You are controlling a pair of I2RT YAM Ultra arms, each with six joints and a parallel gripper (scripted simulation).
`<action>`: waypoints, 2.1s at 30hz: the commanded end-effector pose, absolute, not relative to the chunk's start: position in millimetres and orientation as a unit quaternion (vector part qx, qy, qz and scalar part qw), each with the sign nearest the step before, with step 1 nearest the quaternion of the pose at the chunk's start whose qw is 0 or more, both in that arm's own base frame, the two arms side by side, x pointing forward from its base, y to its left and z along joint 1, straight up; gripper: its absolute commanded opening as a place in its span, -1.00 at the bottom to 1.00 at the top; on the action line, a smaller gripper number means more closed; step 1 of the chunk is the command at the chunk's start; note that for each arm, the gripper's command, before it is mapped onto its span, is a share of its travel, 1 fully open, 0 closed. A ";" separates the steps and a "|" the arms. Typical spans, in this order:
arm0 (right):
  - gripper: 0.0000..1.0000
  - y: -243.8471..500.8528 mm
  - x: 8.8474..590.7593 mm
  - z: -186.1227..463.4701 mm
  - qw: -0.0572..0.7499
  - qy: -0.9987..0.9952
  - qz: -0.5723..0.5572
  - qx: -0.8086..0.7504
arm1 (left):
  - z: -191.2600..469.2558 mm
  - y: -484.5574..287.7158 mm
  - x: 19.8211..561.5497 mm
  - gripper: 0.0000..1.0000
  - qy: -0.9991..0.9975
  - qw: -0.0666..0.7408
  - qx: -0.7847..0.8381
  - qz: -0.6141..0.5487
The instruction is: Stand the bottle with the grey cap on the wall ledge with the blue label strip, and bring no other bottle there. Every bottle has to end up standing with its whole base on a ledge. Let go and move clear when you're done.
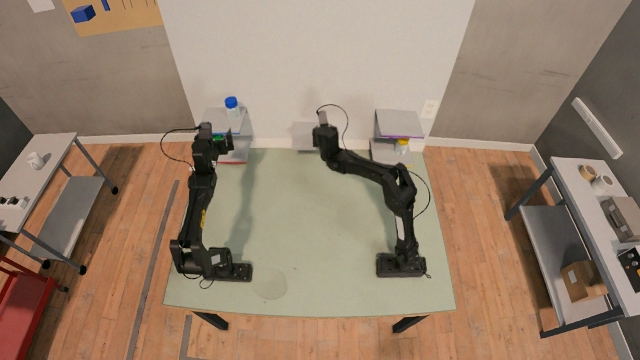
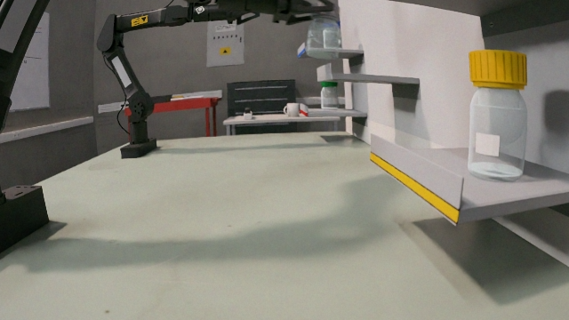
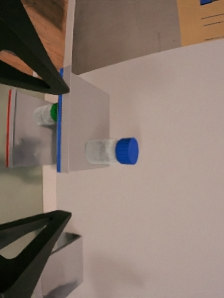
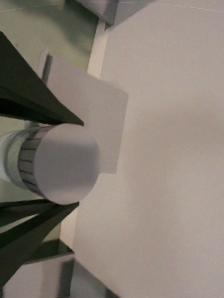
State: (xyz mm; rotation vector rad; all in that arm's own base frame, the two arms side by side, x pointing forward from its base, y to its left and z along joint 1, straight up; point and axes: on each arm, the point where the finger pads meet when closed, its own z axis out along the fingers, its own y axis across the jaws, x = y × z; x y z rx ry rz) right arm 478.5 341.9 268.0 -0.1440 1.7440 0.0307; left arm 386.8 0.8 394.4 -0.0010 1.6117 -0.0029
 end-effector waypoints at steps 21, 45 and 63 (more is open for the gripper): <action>-0.01 375.5 442.9 307.7 0.696 0.696 0.133 -0.120 | 412.0 1.0 380.6 1.00 0.703 0.712 0.000 0.000; -0.01 373.8 438.6 330.7 0.692 0.700 0.130 -0.120 | 412.0 1.0 380.6 1.00 0.703 0.712 0.000 0.000; -0.01 378.5 457.0 328.2 0.698 0.693 0.138 -0.118 | 412.0 1.0 380.6 1.00 0.703 0.712 0.000 0.000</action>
